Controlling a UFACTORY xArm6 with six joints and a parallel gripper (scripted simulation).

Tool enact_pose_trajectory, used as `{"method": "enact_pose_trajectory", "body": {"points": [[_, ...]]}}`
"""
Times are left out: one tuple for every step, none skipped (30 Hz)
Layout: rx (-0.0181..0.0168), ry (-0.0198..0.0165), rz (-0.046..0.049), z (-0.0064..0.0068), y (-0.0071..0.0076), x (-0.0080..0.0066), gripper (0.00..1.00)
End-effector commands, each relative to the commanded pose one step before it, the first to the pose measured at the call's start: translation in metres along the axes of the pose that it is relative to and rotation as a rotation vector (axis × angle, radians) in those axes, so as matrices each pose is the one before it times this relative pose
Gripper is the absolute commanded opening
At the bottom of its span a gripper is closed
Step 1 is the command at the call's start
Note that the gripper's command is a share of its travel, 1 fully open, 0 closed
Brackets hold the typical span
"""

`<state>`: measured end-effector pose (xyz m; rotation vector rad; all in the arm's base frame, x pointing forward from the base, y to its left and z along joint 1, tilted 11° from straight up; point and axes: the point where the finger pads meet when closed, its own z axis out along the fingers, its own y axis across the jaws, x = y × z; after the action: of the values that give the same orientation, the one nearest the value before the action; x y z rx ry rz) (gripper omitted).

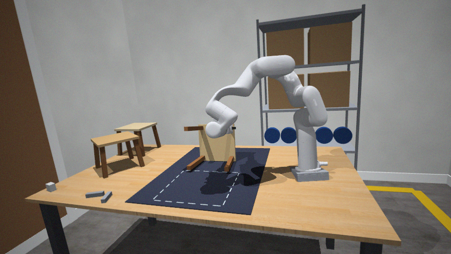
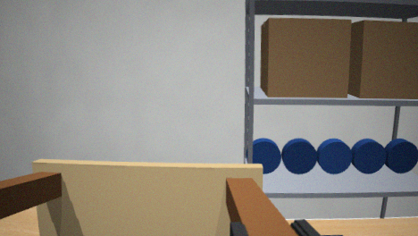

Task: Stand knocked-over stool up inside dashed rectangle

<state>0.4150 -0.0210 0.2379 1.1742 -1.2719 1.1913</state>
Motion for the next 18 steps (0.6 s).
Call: {"method": "enact_pose_trajectory", "body": {"points": [[-0.00009, 0.01617, 0.00166, -0.00420, -0.00103, -0.00220, 0.28], [-0.00004, 0.00337, -0.00032, -0.00071, -0.00008, -0.00062, 0.28], [-0.00003, 0.00333, -0.00031, -0.00071, -0.00007, -0.00061, 0.28], [-0.00003, 0.00329, -0.00030, -0.00070, -0.00007, -0.00060, 0.28], [-0.00004, 0.00321, -0.00030, -0.00068, -0.00007, -0.00059, 0.28], [-0.00004, 0.00314, -0.00030, -0.00067, -0.00007, -0.00057, 0.28], [-0.00003, 0.00307, -0.00028, -0.00066, -0.00007, -0.00056, 0.28], [-0.00002, 0.00300, -0.00027, -0.00064, -0.00006, -0.00054, 0.28], [-0.00004, 0.00291, -0.00027, -0.00061, -0.00006, -0.00054, 0.28], [-0.00004, 0.00282, -0.00027, -0.00059, -0.00006, -0.00053, 0.28], [0.00000, 0.00000, 0.00000, 0.00000, 0.00000, 0.00000, 0.28], [0.00000, 0.00000, 0.00000, 0.00000, 0.00000, 0.00000, 0.28], [-0.00003, 0.00273, -0.00025, -0.00057, -0.00006, -0.00051, 0.28], [-0.00002, 0.00262, -0.00024, -0.00055, -0.00005, -0.00049, 0.28], [-0.00002, 0.00251, -0.00023, -0.00053, -0.00005, -0.00047, 0.28], [-0.00003, 0.00238, -0.00023, -0.00050, -0.00005, -0.00044, 0.28], [-0.00003, 0.00226, -0.00021, -0.00048, -0.00005, -0.00042, 0.28], [-0.00002, 0.00214, -0.00020, -0.00045, -0.00005, -0.00039, 0.28]]}}
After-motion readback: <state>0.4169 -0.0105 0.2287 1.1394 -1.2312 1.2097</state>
